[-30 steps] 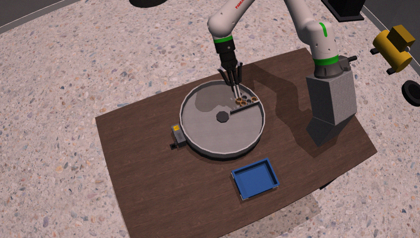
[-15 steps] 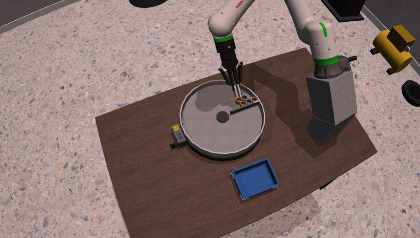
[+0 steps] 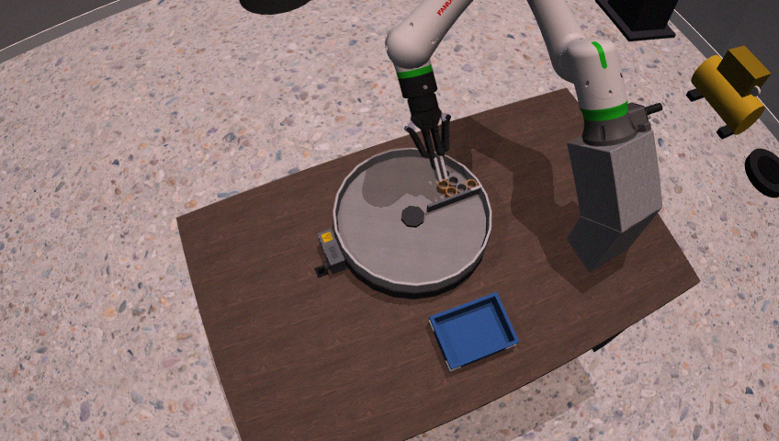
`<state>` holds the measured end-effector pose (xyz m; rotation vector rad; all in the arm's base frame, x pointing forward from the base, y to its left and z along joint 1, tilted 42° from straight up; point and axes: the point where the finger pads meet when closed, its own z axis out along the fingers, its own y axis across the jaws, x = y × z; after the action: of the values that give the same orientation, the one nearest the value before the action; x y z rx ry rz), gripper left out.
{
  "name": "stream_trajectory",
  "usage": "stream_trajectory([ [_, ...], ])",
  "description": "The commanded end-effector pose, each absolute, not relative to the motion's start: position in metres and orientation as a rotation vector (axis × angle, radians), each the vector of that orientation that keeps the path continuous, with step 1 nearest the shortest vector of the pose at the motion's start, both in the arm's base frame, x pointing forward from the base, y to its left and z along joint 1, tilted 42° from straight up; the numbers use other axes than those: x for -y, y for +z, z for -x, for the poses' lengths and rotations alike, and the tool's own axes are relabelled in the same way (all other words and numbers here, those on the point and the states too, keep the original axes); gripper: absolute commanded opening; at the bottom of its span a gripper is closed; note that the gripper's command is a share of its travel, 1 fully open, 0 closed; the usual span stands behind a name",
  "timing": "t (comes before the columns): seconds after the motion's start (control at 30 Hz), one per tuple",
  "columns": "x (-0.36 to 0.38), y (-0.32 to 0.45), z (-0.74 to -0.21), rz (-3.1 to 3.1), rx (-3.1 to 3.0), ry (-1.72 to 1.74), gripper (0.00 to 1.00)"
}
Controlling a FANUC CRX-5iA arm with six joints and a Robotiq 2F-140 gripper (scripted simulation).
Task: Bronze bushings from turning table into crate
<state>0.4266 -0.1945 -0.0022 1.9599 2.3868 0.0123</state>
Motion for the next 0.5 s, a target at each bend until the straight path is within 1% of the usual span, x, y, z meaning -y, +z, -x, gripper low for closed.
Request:
stream_trajectory([
  [0.0, 0.1943, -0.0021, -0.4267, -1.960, -2.387, 0.012, 0.06],
  [0.47, 0.1976, -0.0058, -0.4275, -1.960, -2.387, 0.012, 0.06],
])
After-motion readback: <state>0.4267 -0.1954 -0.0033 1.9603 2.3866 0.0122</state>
